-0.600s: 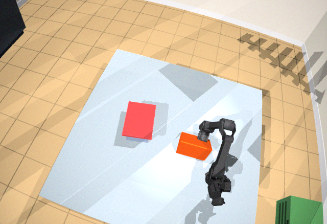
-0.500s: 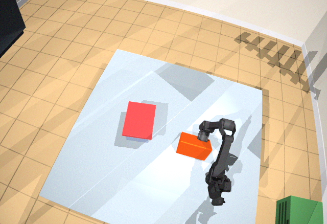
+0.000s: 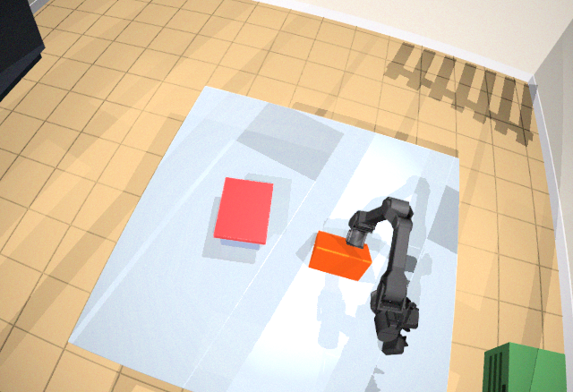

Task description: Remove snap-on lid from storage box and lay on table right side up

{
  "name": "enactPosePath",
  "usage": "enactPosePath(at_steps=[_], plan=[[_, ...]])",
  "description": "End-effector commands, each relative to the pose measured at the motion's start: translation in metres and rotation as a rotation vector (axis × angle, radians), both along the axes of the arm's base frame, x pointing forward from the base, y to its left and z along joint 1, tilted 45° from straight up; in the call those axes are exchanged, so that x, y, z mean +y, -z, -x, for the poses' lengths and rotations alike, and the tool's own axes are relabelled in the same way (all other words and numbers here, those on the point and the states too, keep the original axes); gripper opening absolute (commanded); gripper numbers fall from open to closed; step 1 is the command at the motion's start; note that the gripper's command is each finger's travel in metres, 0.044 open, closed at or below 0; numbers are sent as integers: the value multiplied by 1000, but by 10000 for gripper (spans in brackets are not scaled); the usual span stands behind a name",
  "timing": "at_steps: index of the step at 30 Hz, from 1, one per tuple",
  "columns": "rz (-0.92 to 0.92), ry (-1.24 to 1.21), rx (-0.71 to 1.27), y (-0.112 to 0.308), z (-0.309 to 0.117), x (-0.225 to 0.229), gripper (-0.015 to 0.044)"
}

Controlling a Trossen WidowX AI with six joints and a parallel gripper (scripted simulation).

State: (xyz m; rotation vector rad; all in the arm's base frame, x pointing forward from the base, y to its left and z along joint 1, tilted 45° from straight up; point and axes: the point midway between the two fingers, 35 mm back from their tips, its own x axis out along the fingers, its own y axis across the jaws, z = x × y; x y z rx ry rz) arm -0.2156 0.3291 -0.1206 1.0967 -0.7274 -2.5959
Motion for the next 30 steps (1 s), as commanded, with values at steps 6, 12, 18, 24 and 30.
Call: enactPosePath(at_steps=[6,12,18,24,30], plan=[[108,434,-393,-28,-93,32,235],[170,815,-620,-51,-164,40,235],[241,1407,-844,-88,-261,29,235],[274,1808,-928,-116,-323,1,235],[287,2271,-961,-144,-379,-36,235]])
